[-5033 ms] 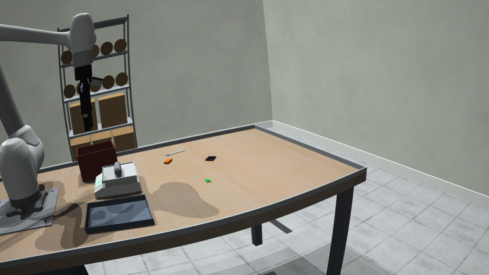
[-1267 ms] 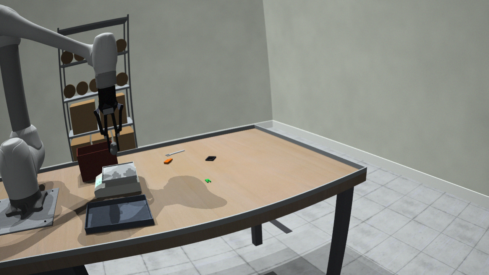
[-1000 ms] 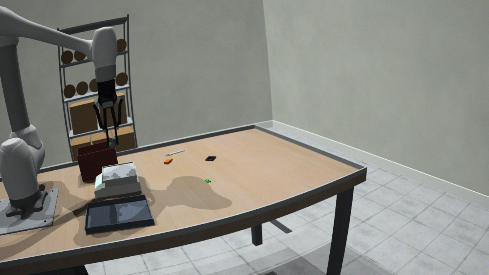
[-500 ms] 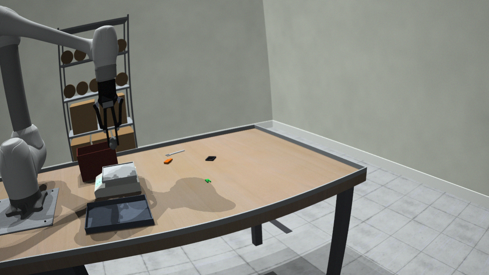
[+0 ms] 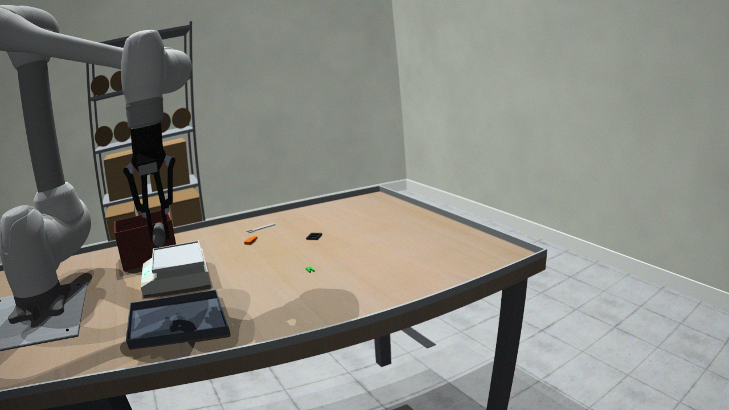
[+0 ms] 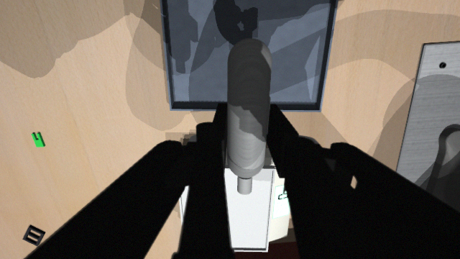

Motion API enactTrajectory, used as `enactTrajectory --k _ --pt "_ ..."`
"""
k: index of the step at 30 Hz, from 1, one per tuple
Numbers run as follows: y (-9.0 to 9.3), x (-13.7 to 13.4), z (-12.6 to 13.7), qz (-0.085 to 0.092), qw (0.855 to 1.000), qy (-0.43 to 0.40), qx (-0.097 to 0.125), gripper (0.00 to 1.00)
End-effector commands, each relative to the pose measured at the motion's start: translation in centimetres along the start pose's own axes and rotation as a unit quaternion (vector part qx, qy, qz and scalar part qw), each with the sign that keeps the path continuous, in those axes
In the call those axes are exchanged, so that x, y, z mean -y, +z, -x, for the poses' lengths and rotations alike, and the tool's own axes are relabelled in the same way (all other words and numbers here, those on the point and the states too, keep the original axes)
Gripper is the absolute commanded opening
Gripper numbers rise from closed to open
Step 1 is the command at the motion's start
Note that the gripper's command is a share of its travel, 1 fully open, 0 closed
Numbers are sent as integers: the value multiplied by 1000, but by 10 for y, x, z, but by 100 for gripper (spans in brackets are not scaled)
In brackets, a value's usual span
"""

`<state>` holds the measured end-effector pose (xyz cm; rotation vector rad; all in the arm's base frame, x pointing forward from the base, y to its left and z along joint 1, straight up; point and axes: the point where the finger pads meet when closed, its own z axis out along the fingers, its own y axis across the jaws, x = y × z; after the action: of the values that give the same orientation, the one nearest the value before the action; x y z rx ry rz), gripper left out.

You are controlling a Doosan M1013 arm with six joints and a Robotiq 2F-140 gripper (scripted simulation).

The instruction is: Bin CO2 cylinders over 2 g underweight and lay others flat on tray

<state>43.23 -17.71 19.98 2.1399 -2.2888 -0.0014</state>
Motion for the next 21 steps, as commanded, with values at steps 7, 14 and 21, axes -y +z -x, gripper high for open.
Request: enactTrajectory --k 7,14,21 --pt "4 -8 -61 -2 1000 -2 5 10" --pt "27 -7 -61 -2 1000 -2 5 10" --pt "57 -7 -61 -2 1000 -2 5 10"
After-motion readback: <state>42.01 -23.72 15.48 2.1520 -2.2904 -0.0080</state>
